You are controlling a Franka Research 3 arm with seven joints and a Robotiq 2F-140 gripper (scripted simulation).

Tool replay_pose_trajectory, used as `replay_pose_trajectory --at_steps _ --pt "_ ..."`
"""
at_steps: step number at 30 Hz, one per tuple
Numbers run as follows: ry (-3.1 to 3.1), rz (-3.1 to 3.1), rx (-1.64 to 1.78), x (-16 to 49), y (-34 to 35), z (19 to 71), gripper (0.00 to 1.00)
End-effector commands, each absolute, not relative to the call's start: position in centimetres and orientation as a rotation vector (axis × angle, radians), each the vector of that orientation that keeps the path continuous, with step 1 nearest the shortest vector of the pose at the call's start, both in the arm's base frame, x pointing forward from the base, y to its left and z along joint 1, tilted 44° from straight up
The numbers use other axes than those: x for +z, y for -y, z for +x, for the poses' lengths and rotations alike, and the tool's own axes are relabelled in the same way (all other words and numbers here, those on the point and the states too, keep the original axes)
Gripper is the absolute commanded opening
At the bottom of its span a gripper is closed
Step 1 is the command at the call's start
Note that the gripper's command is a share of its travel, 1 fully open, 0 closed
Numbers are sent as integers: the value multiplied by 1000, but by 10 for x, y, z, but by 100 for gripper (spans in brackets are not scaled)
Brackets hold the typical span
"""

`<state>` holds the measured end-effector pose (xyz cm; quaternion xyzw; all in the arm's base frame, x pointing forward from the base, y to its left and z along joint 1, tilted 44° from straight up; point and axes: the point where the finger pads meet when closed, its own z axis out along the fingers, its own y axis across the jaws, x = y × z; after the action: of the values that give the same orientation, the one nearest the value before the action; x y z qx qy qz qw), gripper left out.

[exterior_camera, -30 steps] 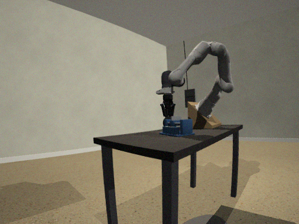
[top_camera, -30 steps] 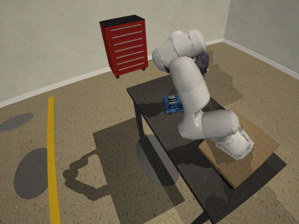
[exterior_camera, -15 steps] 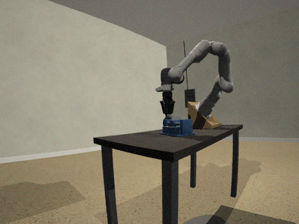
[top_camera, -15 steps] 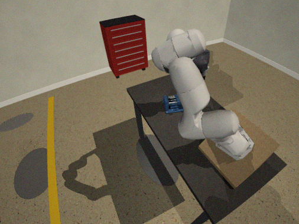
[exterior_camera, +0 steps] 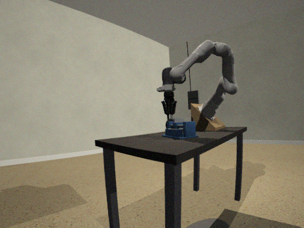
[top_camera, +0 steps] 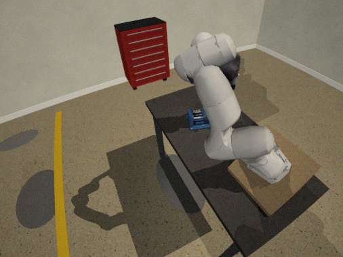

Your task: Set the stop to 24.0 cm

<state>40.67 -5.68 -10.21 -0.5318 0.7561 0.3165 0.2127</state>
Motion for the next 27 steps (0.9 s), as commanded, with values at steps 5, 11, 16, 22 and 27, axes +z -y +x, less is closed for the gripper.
replay_pose_trajectory --at_steps 5,11,16,22,27 --pt "-2112 -1471 860 -102 64 419 4" --pt "-2112 -1471 860 -102 65 422 4" --pt "-2112 -1471 860 -103 66 425 4" --pt "-2112 -1471 860 -104 67 427 4" --pt "-2112 -1471 860 -104 67 429 4"
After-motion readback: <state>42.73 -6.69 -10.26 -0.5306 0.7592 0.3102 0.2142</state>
